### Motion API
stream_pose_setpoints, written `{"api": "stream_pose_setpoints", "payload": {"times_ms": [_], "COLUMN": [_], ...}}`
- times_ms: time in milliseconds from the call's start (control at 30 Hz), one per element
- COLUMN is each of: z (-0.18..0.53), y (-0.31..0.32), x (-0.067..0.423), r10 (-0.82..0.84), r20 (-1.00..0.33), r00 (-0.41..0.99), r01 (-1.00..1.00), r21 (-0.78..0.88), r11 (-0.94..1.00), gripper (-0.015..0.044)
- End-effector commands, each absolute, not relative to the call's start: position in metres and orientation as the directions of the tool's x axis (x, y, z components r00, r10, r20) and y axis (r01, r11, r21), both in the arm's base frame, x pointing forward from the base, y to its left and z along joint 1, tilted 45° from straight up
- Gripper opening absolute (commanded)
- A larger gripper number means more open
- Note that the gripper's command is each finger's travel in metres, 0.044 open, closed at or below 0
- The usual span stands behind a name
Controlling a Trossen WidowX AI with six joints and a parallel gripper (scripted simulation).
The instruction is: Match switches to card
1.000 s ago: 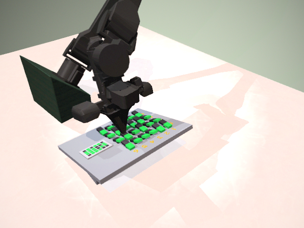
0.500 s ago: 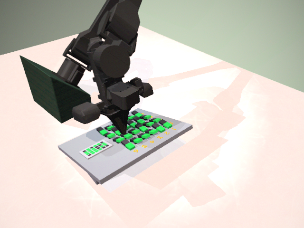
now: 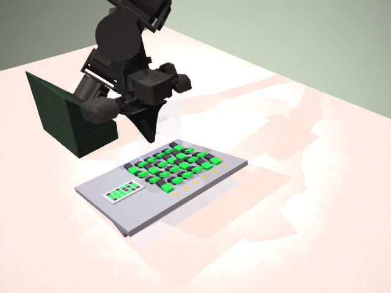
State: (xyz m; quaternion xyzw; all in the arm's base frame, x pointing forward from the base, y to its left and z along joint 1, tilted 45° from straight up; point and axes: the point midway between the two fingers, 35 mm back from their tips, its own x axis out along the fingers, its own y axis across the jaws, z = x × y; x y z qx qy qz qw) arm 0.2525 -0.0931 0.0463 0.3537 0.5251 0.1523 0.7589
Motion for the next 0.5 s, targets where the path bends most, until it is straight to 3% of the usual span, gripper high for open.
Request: {"api": "stream_pose_setpoints", "payload": {"times_ms": [0,100,467], "z": [0.045,0.041,0.017], "y": [-0.088,-0.08,-0.058], "x": [0.233,0.215,0.228], "r10": [0.605,0.605,0.596], "r20": [-0.692,-0.692,-0.685], "r00": [0.395,0.394,0.419], "r01": [0.141,0.142,0.141], "r21": [0.696,0.696,0.697], "r11": [0.704,0.704,0.703], "gripper": [0.0,0.0,0.0]}}
